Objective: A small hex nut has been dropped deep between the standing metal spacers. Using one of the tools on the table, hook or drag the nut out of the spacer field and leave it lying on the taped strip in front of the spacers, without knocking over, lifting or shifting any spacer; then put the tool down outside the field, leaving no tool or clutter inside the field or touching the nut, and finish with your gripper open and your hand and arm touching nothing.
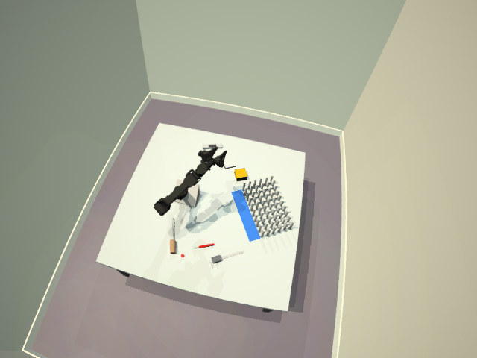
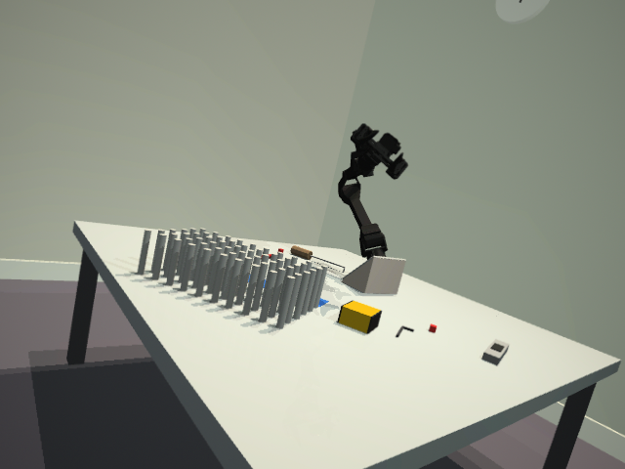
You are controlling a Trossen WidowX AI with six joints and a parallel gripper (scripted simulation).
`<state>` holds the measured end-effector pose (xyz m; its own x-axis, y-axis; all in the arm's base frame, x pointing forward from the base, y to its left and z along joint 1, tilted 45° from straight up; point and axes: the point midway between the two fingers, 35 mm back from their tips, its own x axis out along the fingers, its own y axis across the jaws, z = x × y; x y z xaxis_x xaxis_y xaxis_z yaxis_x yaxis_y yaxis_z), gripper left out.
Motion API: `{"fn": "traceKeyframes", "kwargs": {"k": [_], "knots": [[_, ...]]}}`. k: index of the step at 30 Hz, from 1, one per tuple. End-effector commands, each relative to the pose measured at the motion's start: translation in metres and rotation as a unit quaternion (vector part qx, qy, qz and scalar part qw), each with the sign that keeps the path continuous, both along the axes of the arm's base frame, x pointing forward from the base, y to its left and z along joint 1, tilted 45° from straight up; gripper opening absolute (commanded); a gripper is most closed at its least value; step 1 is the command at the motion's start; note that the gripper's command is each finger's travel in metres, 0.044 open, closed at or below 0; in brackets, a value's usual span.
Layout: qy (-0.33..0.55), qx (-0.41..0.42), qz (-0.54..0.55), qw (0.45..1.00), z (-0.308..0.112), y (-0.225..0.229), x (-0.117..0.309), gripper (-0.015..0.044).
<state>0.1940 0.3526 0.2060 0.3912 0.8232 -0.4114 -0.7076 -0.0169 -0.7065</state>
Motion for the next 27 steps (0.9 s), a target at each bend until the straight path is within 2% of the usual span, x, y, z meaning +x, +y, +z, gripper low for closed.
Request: {"fn": "traceKeyframes", "kwargs": {"k": [1, 5, 10, 18, 27], "knots": [[0.049, 0.013, -0.137, 0.989, -0.033, -0.036, 0.059, 0.044], [0.084, 0.043, -0.262, 0.96, -0.057, -0.08, 0.107, 0.044], [0.117, 0.092, -0.411, 0.9, -0.084, -0.146, 0.152, 0.044], [0.138, 0.181, -0.602, 0.766, -0.121, -0.259, 0.185, 0.044], [0.138, 0.187, -0.614, 0.755, -0.124, -0.268, 0.186, 0.044]]}}
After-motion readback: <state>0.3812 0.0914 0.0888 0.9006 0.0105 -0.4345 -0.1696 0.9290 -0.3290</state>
